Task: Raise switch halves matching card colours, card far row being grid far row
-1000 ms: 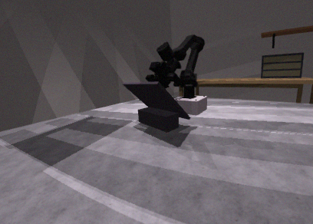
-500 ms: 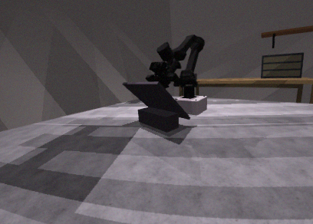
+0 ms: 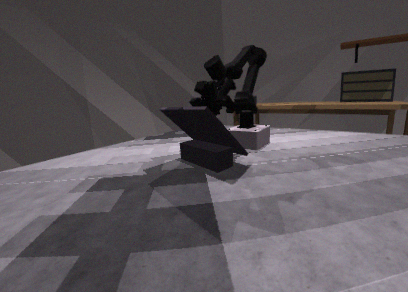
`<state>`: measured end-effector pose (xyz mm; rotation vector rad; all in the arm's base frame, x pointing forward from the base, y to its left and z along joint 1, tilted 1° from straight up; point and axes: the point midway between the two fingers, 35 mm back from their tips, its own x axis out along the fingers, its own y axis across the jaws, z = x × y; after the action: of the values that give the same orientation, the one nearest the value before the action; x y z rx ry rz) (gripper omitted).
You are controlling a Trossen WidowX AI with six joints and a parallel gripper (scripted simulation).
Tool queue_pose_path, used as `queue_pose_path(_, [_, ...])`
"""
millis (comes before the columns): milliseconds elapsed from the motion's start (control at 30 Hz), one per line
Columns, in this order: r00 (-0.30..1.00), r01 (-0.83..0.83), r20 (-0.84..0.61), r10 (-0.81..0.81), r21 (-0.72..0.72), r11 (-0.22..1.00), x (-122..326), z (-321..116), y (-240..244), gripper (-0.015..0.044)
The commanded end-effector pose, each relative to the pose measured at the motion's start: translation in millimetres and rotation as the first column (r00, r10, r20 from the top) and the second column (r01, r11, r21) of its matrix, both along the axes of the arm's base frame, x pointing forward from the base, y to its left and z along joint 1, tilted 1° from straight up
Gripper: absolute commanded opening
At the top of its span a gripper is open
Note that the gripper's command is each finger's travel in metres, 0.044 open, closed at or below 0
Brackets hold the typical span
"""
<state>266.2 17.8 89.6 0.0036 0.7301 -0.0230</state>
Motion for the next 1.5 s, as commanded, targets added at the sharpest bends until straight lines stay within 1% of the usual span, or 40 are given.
queue_pose_path(0, [1.0, -0.005, -0.001, 0.005, 0.0, 1.0, 0, -1, 1, 0.0])
queue_pose_path(1033, [1.0, 0.0, -0.001, 0.0, 0.0, 1.0, 2, -2, 0, 0.0])
queue_pose_path(1100, [1.0, -0.001, -0.006, 0.001, 0.0, 1.0, -4, 7, 1, 0.0])
queue_pose_path(1267, [1.0, -0.005, -0.027, 0.005, 0.001, 1.0, -39, 38, 2, 0.0])
queue_pose_path(1467, [0.999, -0.005, -0.032, 0.005, 0.002, 1.0, -44, 41, 3, 0.0])
